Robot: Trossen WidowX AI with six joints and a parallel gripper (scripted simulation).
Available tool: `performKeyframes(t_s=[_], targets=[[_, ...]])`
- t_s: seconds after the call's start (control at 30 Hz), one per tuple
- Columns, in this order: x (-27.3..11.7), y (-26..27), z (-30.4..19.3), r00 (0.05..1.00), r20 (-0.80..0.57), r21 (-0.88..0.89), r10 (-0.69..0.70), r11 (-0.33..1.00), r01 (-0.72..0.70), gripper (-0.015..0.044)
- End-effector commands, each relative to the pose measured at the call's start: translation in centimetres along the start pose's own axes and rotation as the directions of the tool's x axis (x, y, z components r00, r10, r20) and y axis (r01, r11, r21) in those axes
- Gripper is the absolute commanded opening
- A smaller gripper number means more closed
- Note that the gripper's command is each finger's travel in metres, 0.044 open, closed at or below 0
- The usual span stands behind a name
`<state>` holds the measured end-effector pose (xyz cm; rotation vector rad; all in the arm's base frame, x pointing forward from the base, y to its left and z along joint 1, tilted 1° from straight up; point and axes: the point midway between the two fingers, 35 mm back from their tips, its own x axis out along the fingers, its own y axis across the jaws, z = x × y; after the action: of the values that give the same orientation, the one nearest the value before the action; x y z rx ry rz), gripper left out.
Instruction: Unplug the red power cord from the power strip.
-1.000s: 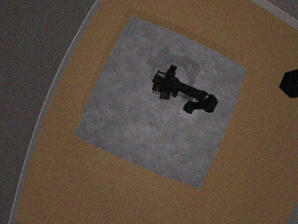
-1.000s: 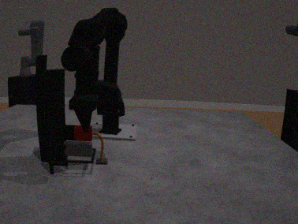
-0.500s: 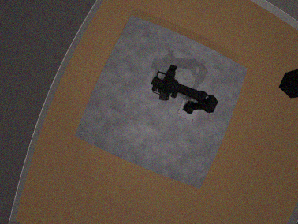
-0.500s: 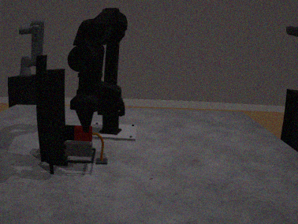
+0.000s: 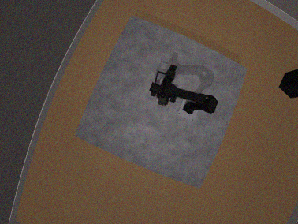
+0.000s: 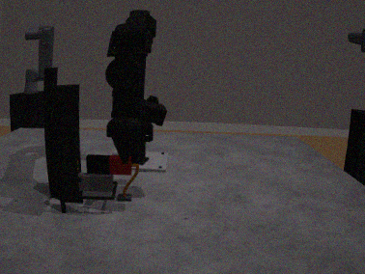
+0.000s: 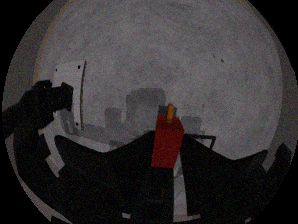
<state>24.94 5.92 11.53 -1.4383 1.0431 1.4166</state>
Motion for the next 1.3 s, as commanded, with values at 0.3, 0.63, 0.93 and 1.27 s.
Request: performKeyframes(t_s=[0.3,0.63,0.93,1.27], targets=[[-0.1,0.0,-0.2,1.0,0.017,-0.002,-0.013,1.0,0.013,0.0341],[-1.4,0.0,5.8,1.0,0.023,-0.002,-0.013,1.0,0.013,0.044],[-1.4,0.0,5.8,1.0,0.023,-0.002,-0.013,1.0,0.013,0.044],[-1.4,0.0,5.8,1.0,0.023,-0.002,-0.013,1.0,0.013,0.044]])
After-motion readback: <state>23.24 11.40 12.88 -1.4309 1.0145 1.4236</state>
